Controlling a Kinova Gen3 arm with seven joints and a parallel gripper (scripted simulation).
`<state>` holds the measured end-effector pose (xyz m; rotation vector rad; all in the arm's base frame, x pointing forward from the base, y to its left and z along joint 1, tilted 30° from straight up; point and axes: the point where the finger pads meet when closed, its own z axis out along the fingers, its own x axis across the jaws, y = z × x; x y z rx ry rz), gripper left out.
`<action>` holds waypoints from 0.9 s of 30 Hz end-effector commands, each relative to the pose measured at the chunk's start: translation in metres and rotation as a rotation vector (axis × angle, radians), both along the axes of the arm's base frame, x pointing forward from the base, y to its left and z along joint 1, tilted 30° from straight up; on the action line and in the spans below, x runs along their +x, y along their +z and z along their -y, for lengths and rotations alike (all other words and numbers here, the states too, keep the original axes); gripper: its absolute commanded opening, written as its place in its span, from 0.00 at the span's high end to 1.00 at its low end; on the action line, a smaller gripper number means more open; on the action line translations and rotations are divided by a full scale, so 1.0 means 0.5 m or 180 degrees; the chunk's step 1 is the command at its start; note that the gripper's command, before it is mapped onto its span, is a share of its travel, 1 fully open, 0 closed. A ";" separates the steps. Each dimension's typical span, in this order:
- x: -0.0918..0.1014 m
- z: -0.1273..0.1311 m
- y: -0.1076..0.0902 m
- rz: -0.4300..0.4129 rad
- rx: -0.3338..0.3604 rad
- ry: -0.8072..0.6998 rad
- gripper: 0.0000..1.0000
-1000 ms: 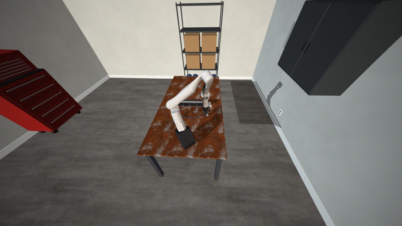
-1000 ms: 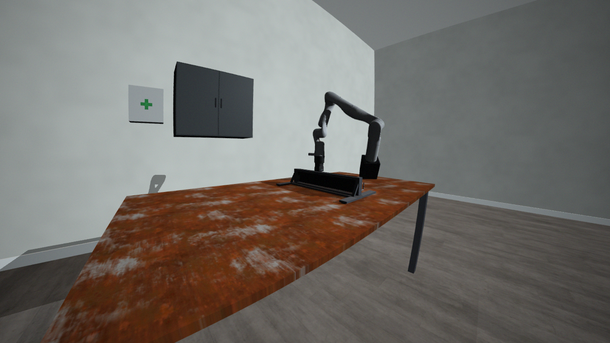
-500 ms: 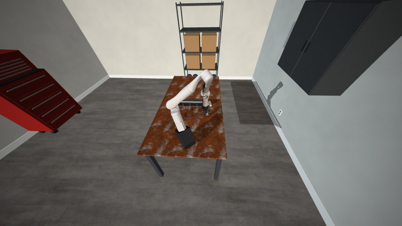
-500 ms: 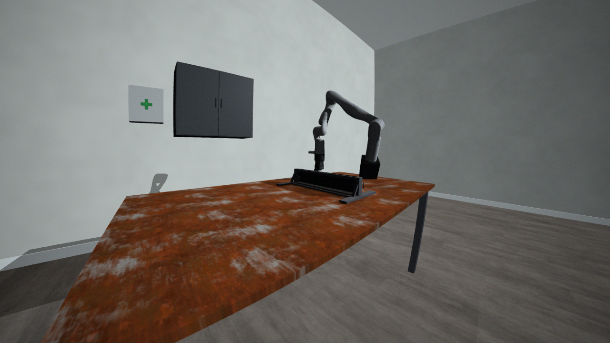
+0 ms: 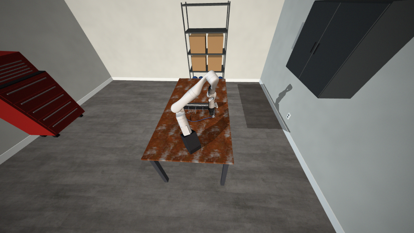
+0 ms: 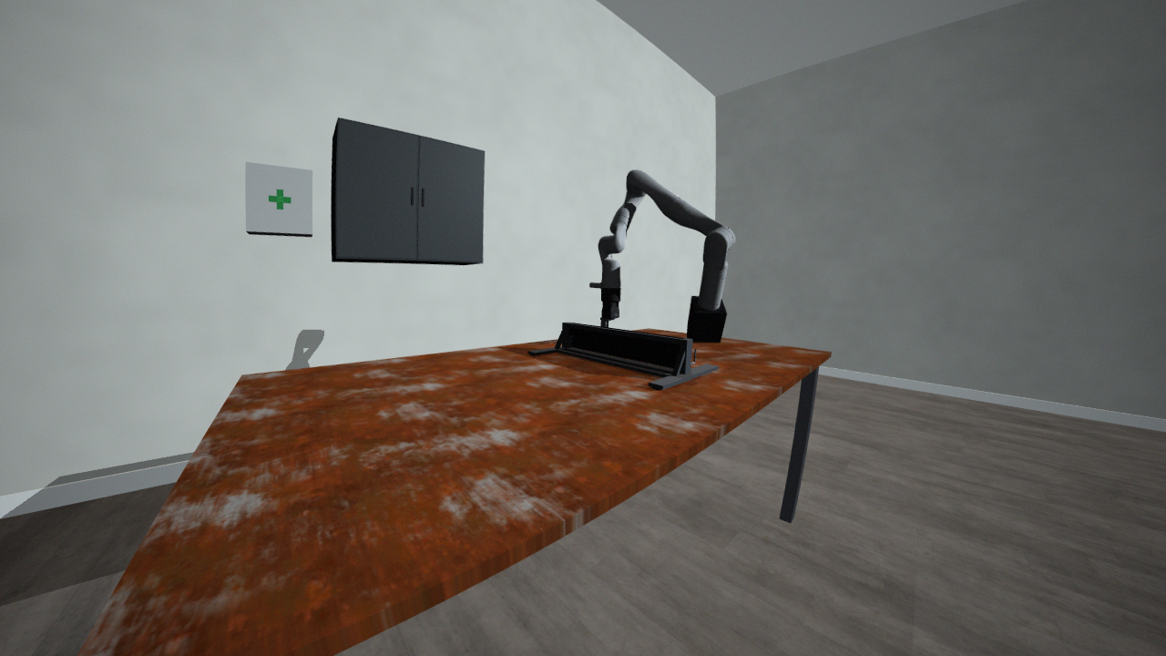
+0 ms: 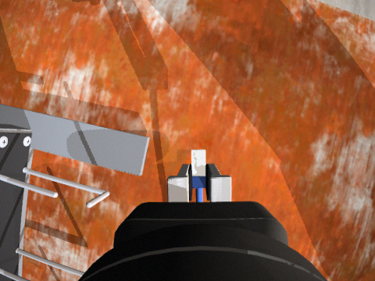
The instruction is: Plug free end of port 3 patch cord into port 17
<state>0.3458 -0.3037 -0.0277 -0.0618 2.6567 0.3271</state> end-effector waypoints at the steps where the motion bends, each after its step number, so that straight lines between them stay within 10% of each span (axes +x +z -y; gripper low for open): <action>1: -0.008 0.011 0.010 0.0002 -0.0018 -0.0028 1.00; 27: -0.019 0.017 0.031 0.0002 -0.0018 -0.0028 1.00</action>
